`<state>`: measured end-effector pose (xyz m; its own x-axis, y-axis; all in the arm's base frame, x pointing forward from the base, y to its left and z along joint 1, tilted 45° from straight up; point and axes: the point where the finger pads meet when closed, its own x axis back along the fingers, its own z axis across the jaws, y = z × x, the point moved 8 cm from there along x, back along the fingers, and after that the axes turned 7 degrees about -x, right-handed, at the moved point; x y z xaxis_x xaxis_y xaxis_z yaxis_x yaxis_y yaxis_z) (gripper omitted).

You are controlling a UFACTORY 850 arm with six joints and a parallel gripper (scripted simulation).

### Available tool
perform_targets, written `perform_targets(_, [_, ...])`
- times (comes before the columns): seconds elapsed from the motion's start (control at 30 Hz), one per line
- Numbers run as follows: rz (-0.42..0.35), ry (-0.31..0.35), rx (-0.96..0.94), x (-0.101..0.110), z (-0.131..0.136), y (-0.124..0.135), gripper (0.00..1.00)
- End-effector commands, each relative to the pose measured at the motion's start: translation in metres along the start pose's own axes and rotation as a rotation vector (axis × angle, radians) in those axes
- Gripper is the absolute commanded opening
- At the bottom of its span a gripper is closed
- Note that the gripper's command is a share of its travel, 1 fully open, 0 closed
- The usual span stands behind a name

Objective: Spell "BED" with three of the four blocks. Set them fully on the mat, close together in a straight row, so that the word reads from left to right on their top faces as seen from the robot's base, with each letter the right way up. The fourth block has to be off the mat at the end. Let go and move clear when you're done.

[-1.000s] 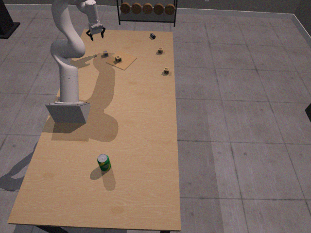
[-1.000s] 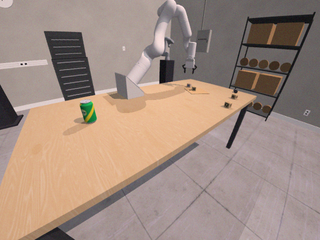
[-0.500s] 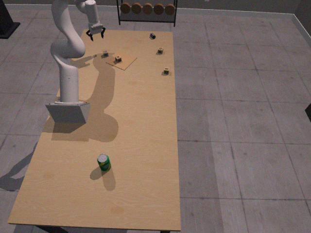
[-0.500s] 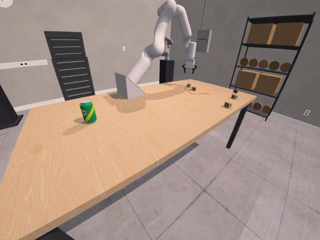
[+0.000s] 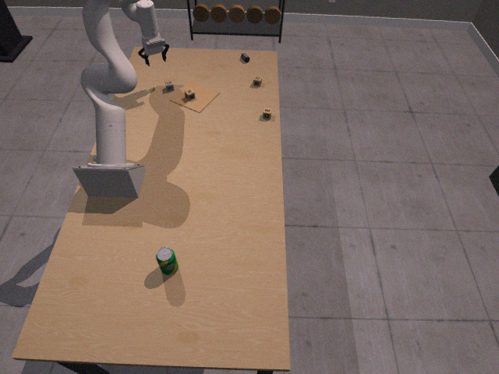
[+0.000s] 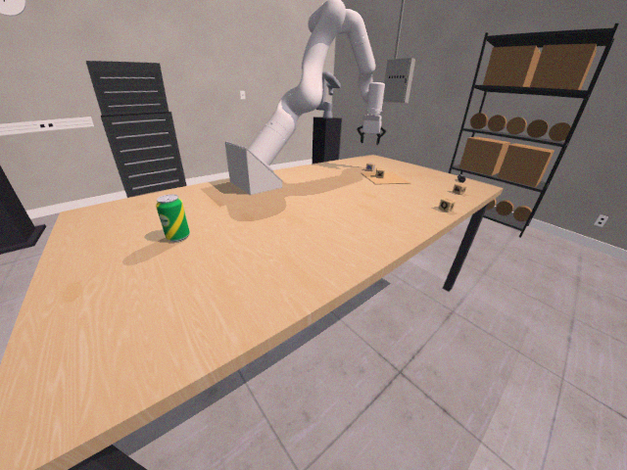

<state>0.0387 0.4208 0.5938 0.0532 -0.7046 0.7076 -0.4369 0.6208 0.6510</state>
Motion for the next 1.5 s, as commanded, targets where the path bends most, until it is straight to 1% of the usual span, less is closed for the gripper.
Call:
perform_targets(0.0, [-0.002, -0.001, 0.0, 0.001, 0.0, 0.001, 1.0])
perform_targets(0.37, [0.0, -0.001, 0.0, 0.0, -0.001, -0.001, 1.0])
perform_targets(0.47, [0.015, 0.004, 0.001, -0.001, -0.013, -0.016, 1.0])
perform_targets(0.53, [0.015, 0.004, 0.001, -0.001, -0.013, -0.016, 1.0])
perform_targets(0.6, [0.027, 0.009, 0.0, -0.002, -0.027, -0.036, 1.0])
perform_targets(0.63, [0.027, 0.009, 0.0, -0.002, -0.027, -0.036, 1.0])
perform_targets(0.67, [0.031, 0.012, 0.0, -0.003, -0.036, -0.048, 1.0])
perform_targets(0.73, [0.031, 0.012, 0.0, -0.003, -0.036, -0.048, 1.0])
perform_targets(0.77, [0.032, 0.014, -0.001, -0.002, -0.044, -0.06, 1.0])
perform_targets(0.8, [0.032, 0.014, -0.001, -0.002, -0.044, -0.06, 1.0])
perform_targets(0.83, [0.03, 0.015, -0.001, -0.002, -0.053, -0.073, 1.0])
perform_targets(0.9, [0.03, 0.015, -0.001, -0.002, -0.053, -0.073, 1.0])
perform_targets(0.93, [0.026, 0.014, -0.001, 0.0, -0.06, -0.084, 1.0])
perform_targets(0.97, [0.026, 0.014, -0.001, 0.0, -0.06, -0.084, 1.0])
perform_targets(1.0, [0.02, 0.012, -0.001, 0.001, -0.067, -0.094, 1.0])
perform_targets(1.1, [0.02, 0.012, -0.001, 0.001, -0.067, -0.094, 1.0])
perform_targets(1.17, [0.008, 0.005, -0.001, 0.003, -0.077, -0.109, 1.0])
perform_targets(1.27, [0.001, 0.0, 0.0, 0.005, -0.082, -0.116, 1.0])
perform_targets(1.47, [0.0, -0.001, 0.0, 0.005, -0.083, -0.118, 1.0])
